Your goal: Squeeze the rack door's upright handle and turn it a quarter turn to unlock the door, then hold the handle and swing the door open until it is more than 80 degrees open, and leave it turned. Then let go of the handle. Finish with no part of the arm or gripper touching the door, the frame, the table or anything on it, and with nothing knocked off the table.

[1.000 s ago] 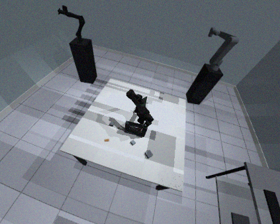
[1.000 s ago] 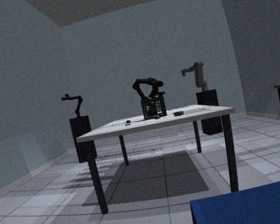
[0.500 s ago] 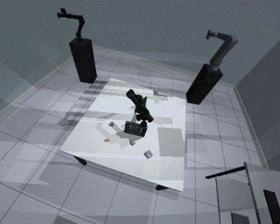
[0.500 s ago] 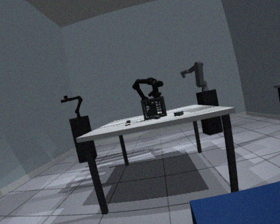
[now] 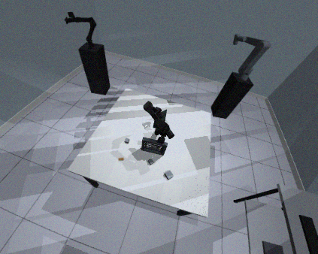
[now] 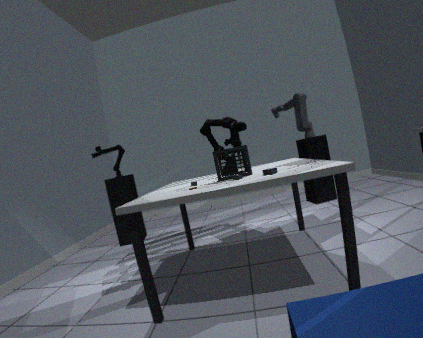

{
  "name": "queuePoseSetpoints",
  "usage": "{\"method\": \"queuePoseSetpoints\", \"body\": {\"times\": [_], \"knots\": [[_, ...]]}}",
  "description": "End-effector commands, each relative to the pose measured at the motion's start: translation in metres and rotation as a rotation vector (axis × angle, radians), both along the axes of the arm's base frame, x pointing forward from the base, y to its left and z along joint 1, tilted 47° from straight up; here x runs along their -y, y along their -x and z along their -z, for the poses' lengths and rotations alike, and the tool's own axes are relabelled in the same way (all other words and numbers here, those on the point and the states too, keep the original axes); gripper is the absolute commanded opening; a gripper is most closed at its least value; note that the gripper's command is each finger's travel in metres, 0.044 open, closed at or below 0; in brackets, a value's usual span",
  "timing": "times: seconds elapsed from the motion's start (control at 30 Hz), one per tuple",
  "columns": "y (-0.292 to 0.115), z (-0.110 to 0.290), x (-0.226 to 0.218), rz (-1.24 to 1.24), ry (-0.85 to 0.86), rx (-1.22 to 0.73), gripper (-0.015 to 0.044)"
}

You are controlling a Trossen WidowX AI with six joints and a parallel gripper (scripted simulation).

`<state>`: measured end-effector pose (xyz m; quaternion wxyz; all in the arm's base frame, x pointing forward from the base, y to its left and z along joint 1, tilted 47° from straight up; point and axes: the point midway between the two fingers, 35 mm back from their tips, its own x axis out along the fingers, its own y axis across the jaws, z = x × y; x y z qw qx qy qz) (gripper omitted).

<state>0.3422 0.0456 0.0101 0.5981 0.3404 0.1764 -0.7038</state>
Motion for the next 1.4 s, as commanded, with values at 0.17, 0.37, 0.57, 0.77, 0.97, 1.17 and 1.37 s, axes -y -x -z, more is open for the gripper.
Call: {"method": "queuePoseSetpoints", "body": {"times": [0.17, 0.37, 0.57, 0.77, 0.97, 1.17, 1.37], "knots": [[0.0, 0.0, 0.0, 0.005, 0.003, 0.004, 0.0078], [0.0, 0.0, 0.0, 0.005, 0.003, 0.004, 0.0038], [0.0, 0.0, 0.001, 0.002, 0.002, 0.001, 0.0023], [0.005, -0.002, 0.001, -0.079, -0.004, -0.084, 0.0023], [0.012, -0.003, 0.002, -0.17, -0.011, -0.18, 0.0023], [0.021, -0.006, 0.004, -0.262, -0.018, -0.277, 0.0023], [0.032, -0.01, 0.007, -0.353, -0.025, -0.373, 0.0023]]}}
